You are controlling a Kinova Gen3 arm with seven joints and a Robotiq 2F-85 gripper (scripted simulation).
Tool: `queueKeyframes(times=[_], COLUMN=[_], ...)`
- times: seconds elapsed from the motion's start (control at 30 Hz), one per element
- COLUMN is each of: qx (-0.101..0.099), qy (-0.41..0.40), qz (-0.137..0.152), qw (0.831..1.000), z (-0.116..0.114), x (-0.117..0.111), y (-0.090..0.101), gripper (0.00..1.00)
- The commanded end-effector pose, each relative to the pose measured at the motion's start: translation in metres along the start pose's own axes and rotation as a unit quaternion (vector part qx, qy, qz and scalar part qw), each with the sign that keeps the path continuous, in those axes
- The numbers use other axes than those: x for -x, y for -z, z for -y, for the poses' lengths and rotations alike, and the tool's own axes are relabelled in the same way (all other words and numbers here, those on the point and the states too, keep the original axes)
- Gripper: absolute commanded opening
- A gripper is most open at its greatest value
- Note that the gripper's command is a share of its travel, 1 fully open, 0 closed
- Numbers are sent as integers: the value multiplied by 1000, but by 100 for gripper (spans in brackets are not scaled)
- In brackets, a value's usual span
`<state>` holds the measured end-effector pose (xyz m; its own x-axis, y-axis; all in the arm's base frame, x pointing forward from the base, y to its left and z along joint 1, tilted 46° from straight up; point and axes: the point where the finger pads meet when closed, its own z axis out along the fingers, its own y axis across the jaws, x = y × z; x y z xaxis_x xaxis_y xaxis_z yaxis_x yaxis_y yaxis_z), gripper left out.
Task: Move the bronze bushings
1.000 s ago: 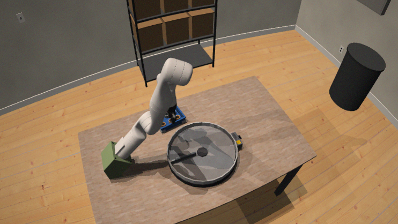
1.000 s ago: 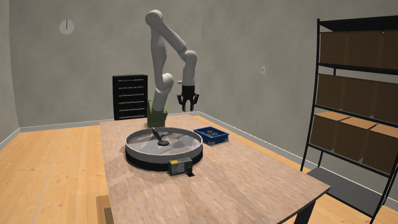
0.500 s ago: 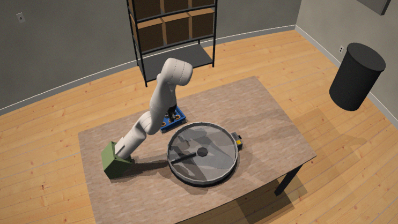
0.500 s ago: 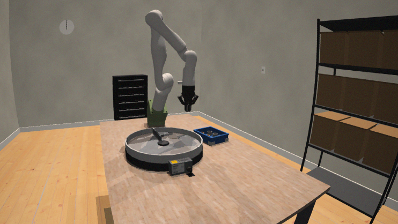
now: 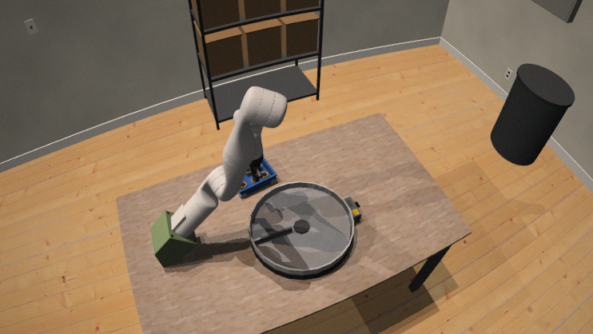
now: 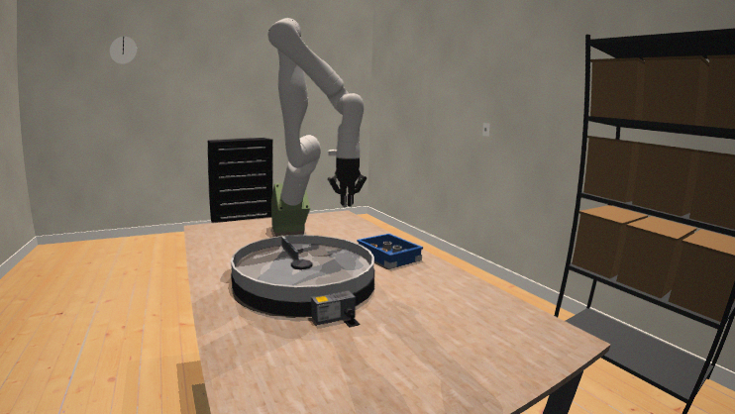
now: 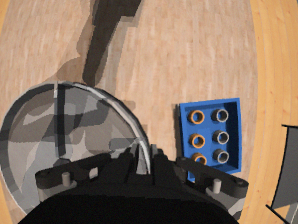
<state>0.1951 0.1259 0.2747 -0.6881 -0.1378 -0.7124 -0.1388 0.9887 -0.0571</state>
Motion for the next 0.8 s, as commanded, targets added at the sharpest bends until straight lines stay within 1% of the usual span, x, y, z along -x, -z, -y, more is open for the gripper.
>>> queueKeyframes(times=[0.0, 0.63, 0.67, 0.77], qx=[0, 0, 0, 0], qy=[0, 0, 0, 0], qz=[0, 0, 0, 0], qw=[1000, 1000, 1000, 1000], z=[0, 0, 0, 0], x=[0, 0, 0, 0], y=[0, 0, 0, 0], gripper=[14, 14, 39, 39])
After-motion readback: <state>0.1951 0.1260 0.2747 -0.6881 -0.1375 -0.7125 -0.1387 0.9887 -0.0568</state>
